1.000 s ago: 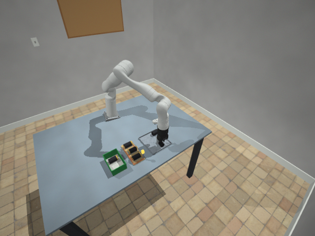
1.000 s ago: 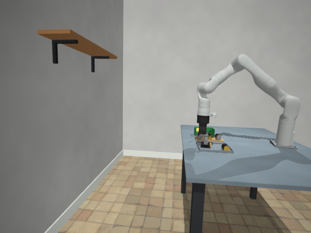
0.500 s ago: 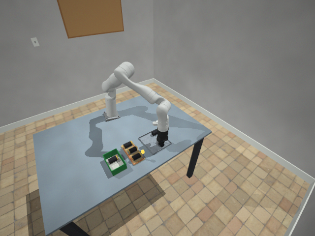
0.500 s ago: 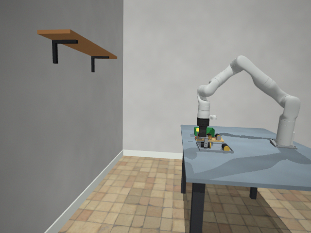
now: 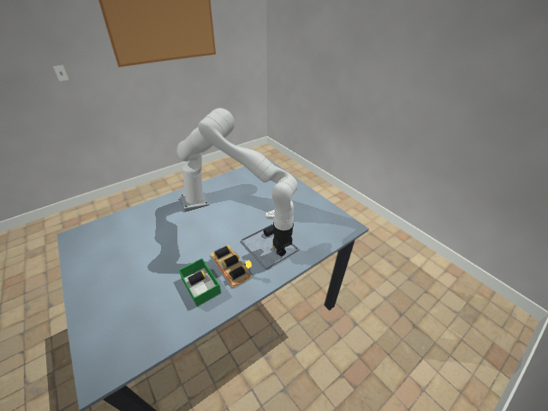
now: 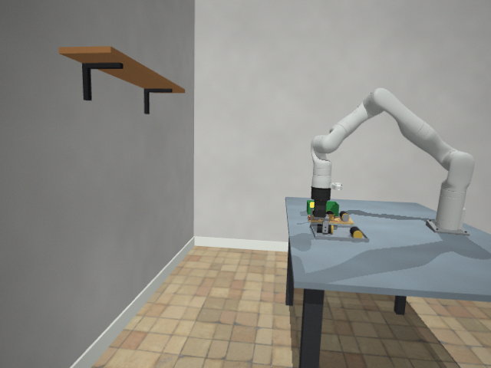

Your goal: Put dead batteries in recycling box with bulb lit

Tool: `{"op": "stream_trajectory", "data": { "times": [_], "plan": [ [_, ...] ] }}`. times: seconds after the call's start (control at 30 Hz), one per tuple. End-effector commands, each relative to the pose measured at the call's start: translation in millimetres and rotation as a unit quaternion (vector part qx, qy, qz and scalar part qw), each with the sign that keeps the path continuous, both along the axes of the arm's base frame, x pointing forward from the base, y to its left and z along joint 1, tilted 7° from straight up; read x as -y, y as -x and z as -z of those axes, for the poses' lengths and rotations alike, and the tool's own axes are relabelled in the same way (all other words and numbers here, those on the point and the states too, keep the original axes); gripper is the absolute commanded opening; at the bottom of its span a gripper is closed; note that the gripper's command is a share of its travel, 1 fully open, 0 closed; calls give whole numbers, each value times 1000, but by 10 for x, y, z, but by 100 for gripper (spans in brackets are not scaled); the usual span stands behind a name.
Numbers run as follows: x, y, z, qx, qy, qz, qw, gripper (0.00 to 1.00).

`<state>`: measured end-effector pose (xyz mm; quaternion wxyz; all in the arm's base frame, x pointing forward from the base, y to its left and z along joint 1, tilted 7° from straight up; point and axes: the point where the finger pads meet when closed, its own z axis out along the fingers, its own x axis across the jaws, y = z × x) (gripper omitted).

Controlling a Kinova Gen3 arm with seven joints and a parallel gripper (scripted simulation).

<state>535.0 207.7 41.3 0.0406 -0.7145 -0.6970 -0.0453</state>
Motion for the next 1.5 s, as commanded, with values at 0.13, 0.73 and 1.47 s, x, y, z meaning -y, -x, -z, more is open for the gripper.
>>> {"op": "stream_trajectory", "data": {
  "times": [0.13,0.73,1.47],
  "plan": [
    [-1,-7,-12,1,0,0,1000,57],
    [-1,-7,-12,1,0,0,1000,57],
    [54,-3,-459,1,0,0,1000,57]
  ]
}}
